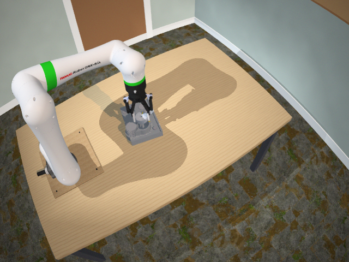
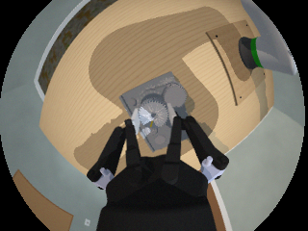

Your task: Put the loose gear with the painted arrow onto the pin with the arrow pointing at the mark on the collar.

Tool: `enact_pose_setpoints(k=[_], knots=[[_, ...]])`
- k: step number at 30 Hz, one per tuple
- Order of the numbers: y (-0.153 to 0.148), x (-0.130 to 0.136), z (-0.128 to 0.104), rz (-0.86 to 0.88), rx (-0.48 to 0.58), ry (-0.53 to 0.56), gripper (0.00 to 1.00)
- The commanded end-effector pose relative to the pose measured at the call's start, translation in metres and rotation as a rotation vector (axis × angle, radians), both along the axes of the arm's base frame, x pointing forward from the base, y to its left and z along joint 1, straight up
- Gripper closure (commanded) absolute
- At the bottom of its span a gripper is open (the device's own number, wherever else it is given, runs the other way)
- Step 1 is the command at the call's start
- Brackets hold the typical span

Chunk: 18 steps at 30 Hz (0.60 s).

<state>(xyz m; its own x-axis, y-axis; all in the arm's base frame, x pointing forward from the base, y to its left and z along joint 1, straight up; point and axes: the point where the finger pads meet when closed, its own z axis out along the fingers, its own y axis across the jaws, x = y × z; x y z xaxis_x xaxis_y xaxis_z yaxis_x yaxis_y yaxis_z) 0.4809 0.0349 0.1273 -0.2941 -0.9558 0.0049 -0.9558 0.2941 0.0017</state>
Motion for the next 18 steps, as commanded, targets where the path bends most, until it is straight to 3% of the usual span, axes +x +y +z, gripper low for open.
enact_pose_setpoints(k=[1,18], knots=[[0.0,0.0,-0.003,0.0,0.0,0.0,1.0],[0.0,0.0,-0.019,0.0,0.0,0.0,1.0]])
